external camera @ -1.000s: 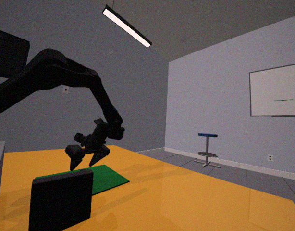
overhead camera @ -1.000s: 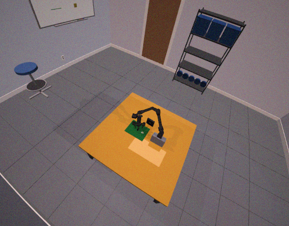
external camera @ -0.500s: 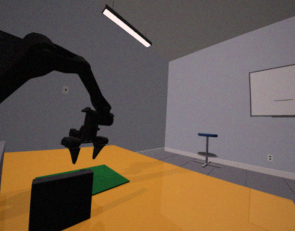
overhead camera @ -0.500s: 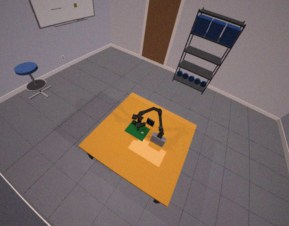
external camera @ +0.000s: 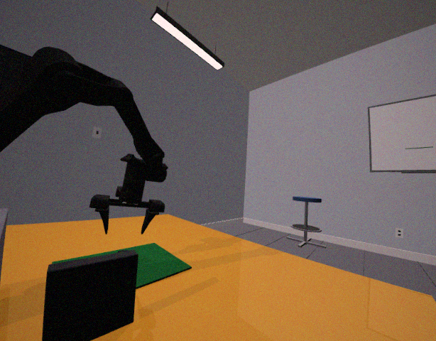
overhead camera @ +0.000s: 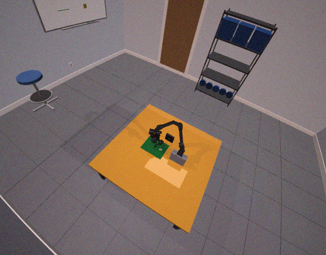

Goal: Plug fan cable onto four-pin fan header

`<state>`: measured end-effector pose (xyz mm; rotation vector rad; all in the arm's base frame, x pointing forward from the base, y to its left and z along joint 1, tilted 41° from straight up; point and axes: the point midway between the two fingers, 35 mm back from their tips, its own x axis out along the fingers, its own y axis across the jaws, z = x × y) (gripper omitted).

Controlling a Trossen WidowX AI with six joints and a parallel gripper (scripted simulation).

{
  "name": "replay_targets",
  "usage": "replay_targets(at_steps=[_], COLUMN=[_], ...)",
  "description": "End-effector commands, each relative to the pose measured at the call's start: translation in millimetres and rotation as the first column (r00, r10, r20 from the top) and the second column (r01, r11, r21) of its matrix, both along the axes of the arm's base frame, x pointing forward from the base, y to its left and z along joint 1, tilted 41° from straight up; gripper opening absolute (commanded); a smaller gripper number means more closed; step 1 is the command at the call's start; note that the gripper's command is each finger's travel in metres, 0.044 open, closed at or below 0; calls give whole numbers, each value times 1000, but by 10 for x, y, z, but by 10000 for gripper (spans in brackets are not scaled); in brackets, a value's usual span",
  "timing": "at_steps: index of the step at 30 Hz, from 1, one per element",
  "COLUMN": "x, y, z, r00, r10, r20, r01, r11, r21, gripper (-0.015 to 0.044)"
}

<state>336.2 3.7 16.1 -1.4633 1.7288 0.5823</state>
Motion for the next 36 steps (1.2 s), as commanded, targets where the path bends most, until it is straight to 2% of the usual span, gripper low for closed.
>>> replay_targets(at_steps=[1,4,6,17,26,36], x=[12,9,7,-6,-19,-37], y=[121,176,207,329,413,507], z=[119,164,189,291,362,445], r00=[792,594,502,-32,-473,-844], r10=[-469,-614,-658,-751,-658,-400], r20=[391,520,562,660,586,357], r01=[482,637,685,794,702,428], r11=[873,753,699,382,121,-99], r21=[72,163,207,473,702,899], gripper=[440,440,440,440,440,440])
